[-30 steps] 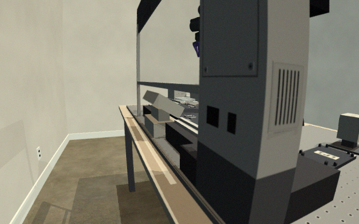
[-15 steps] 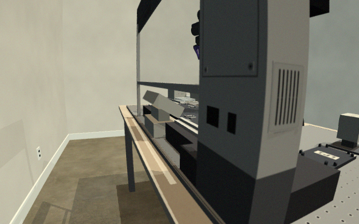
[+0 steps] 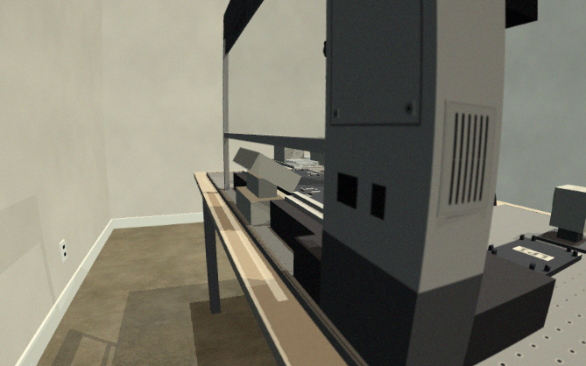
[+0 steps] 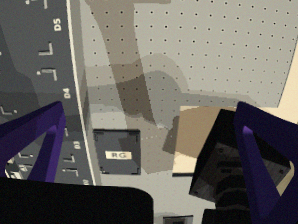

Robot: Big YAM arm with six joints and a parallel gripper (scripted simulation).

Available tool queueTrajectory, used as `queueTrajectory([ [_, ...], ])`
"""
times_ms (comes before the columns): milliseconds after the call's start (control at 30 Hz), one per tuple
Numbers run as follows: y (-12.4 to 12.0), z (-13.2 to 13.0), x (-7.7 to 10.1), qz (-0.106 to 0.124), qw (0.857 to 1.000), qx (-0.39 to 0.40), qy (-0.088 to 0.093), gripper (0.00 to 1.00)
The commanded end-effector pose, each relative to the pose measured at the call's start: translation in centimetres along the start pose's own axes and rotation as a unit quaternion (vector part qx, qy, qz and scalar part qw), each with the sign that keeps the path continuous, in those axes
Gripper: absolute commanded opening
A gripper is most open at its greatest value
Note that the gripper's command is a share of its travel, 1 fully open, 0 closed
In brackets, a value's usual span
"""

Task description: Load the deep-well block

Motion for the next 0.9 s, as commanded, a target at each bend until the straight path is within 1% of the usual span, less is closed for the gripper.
queueTrajectory([
  [0, 2.5, 0.9, 2.4, -0.035, 0.999, 0.012, 0.014, 1.00],
  [233, 6.0, 1.5, 2.4, -0.035, 0.999, 0.012, 0.013, 1.00],
  [300, 6.9, 1.7, 2.3, -0.031, 0.999, 0.013, 0.012, 1.00],
  [400, 7.2, 2.0, 2.2, -0.029, 0.999, 0.017, 0.012, 1.00],
  [433, 7.9, 1.7, 2.4, -0.032, 0.999, 0.011, 0.012, 1.00],
  [567, 10.0, 2.0, 2.4, -0.033, 0.999, 0.011, 0.012, 1.00],
  [733, 12.1, 2.7, 2.3, -0.027, 0.999, 0.014, 0.010, 1.00],
  [867, 14.1, 2.6, 2.4, -0.025, 1.000, 0.008, 0.008, 1.00],
])
Point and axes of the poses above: the point where the finger pads meet when closed, its own x axis back along the fingers, its own z axis across the jaws, y = z × x, the point moved 8 cm from there along x, back along the fingers, and after that the axes turned 11 degrees about -x, right-handed, at the moved point
